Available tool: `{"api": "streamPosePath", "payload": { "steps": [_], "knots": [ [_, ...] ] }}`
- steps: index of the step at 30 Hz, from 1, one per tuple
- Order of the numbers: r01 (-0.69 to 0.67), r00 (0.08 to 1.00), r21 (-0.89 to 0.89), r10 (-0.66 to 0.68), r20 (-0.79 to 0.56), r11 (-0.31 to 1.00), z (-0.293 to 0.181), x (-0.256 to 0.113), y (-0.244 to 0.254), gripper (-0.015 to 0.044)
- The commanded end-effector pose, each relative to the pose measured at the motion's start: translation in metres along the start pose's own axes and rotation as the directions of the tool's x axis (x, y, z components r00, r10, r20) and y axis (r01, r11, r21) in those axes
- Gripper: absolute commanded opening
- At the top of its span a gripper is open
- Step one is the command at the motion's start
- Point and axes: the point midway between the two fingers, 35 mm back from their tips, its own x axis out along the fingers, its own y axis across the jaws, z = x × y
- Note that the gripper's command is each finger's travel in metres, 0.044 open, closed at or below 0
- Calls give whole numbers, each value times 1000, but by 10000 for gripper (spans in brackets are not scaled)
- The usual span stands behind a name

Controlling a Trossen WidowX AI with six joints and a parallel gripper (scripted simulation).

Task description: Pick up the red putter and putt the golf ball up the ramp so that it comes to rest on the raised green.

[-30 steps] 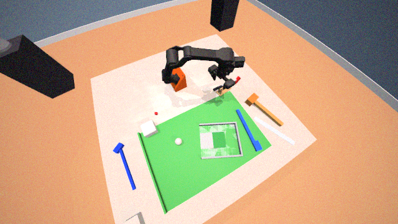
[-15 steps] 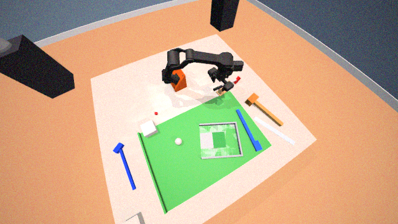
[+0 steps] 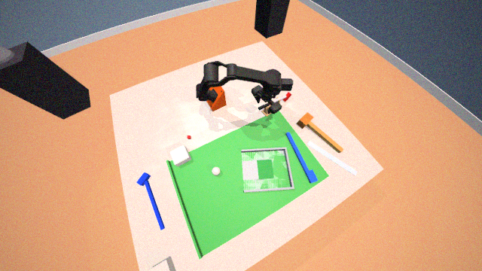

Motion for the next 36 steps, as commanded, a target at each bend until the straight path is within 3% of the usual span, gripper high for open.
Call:
{"api": "streamPosePath", "payload": {
  "steps": [1,8,23,30,36],
  "knots": [
    [3,1000,-4,-3,-3,1000,0,7,0,440],
    [3,1000,-4,-3,-3,1000,-1,15,0,440],
    [-1,1000,0,1,-2,1000,0,12,0,46],
    [-1,1000,0,1,-2,1000,0,12,0,0],
    [-1,1000,-1,1,0,1000,2,-9,-2,0]
  ]
}}
